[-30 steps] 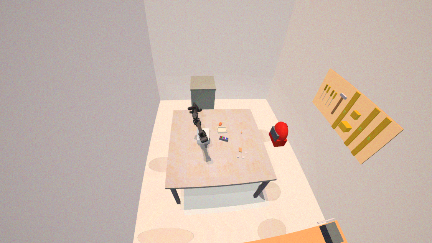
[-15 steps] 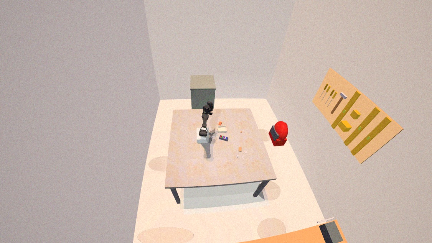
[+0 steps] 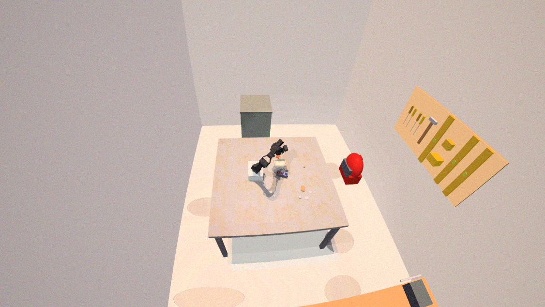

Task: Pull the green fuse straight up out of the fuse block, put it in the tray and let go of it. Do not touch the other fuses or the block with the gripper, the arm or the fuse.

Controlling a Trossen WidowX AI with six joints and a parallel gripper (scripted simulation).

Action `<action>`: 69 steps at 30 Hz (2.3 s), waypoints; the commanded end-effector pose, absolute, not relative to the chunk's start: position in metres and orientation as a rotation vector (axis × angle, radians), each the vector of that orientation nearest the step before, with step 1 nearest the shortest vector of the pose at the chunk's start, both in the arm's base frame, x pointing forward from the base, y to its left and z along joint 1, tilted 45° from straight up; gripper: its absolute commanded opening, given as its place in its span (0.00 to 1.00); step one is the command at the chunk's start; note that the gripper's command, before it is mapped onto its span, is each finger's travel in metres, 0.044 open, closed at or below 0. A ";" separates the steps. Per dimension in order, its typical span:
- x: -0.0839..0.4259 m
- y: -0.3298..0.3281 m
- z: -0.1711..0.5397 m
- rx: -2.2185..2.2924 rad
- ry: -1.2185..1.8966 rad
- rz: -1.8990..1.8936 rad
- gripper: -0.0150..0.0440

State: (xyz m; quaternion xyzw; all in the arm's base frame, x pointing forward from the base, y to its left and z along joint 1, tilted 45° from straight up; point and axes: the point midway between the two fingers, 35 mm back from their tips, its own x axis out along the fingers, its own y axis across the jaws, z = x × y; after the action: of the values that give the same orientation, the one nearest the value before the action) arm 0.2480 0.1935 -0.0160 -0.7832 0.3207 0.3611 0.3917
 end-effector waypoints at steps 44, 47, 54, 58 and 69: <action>0.273 0.008 -0.044 -1.602 1.671 0.415 0.38; 0.274 0.006 -0.046 -1.602 1.671 0.415 0.38; 0.274 0.003 -0.049 -1.602 1.671 0.414 0.38; 0.274 0.003 -0.049 -1.602 1.671 0.414 0.38; 0.274 0.001 -0.051 -1.602 1.671 0.414 0.38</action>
State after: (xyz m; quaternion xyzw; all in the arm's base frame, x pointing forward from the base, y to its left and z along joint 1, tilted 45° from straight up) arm 0.2740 0.0035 -0.0500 -0.6276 0.6555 0.1638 0.3868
